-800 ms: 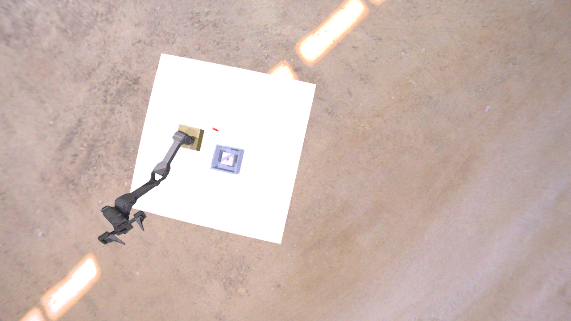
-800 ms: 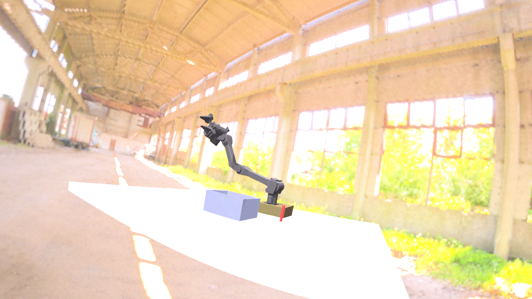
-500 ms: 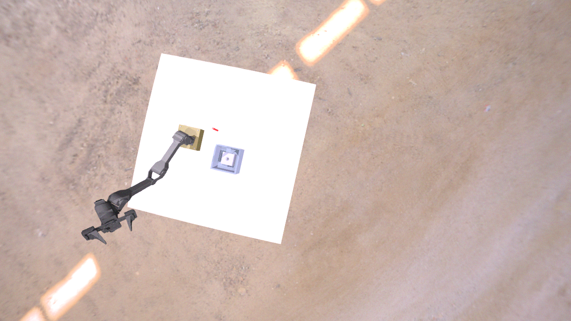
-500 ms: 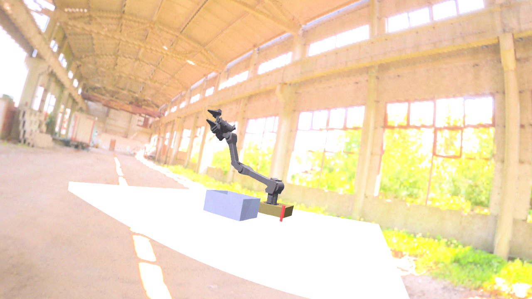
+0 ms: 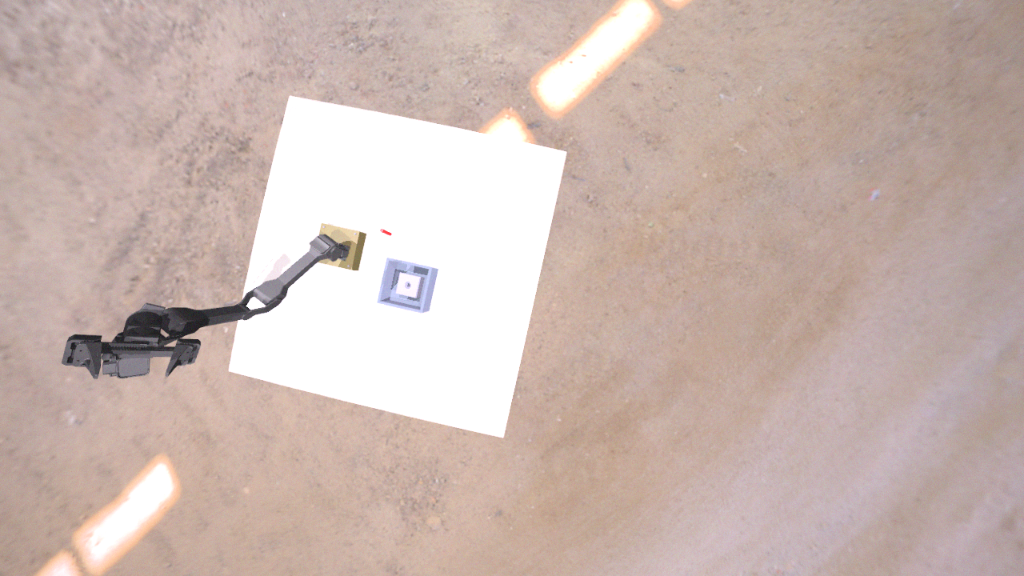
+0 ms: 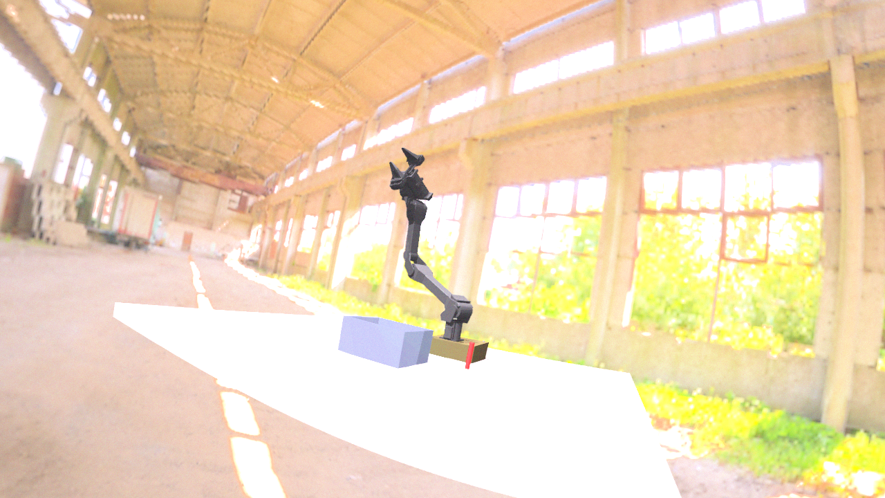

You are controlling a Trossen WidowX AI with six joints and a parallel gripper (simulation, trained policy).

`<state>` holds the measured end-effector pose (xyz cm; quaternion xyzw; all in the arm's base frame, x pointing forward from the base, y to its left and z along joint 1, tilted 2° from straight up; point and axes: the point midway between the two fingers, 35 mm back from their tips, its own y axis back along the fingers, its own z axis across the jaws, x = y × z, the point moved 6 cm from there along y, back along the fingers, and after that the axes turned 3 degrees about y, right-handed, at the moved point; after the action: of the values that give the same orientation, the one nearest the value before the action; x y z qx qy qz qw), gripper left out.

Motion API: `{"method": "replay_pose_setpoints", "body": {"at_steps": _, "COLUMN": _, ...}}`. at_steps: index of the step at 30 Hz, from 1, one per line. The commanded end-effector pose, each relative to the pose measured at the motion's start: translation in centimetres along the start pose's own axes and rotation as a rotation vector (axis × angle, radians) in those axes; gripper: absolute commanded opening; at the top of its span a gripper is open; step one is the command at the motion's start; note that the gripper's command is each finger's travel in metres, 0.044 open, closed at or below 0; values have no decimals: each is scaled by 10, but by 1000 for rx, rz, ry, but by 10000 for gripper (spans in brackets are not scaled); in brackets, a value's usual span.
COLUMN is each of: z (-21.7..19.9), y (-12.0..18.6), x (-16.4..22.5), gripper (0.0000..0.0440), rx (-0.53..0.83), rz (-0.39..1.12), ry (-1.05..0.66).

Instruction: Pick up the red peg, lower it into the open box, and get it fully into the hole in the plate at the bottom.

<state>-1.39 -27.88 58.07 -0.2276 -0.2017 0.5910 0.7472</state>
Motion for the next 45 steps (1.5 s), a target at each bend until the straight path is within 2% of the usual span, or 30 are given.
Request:
{"method": "replay_pose_setpoints", "body": {"at_steps": 1, "z": 19, "y": 0, "x": 56, "gripper": 440, "rx": -46, "rz": 83, "ry": 106}}
{"method": "replay_pose_setpoints", "body": {"at_steps": 6, "z": 29, "y": 1, "x": 126, "gripper": 440, "rx": -71, "rz": 193, "ry": 235}}
{"method": "replay_pose_setpoints", "body": {"at_steps": 11, "z": 21, "y": 2, "x": 195, "gripper": 440, "rx": -53, "rz": 315, "ry": 358}}
{"method": "replay_pose_setpoints", "body": {"at_steps": 22, "z": -45, "y": 4, "x": 310, "gripper": 440, "rx": 117, "rz": 589, "ry": 577}}
{"method": "replay_pose_setpoints", "body": {"at_steps": 32, "z": -127, "y": 15, "x": 367, "gripper": 440, "rx": 376, "rz": 814, "ry": 697}}
{"method": "replay_pose_setpoints", "body": {"at_steps": 45, "z": -224, "y": 49, "x": 399, "gripper": 440, "rx": 762, "rz": 1068, "ry": 780}}
